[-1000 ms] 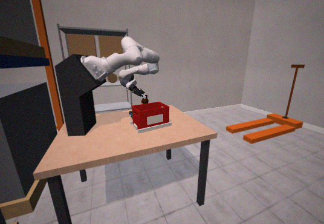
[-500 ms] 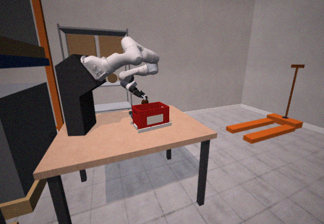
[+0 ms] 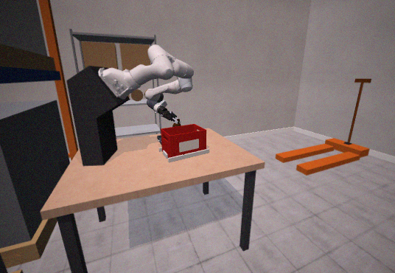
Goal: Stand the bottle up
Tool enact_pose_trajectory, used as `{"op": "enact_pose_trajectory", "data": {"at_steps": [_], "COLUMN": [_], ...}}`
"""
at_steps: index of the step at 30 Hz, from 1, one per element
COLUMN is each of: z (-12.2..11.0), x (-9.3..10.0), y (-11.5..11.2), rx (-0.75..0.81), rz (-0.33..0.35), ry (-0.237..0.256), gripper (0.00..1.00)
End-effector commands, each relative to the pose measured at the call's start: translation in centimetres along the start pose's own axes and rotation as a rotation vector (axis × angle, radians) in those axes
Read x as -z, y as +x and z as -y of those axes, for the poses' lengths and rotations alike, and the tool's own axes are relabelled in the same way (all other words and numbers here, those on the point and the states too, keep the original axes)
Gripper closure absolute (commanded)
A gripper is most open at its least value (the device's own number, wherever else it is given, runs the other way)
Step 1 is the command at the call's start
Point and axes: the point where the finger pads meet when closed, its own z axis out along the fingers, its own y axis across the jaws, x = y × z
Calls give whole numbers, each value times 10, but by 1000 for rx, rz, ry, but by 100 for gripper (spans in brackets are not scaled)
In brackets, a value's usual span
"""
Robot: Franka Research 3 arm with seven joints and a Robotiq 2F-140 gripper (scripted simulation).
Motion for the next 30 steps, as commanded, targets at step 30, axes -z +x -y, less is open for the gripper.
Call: {"op": "enact_pose_trajectory", "data": {"at_steps": [30], "z": [1], "x": [-6], "y": [-16], "rx": [7], "rz": [1], "ry": [1], "gripper": [100]}}
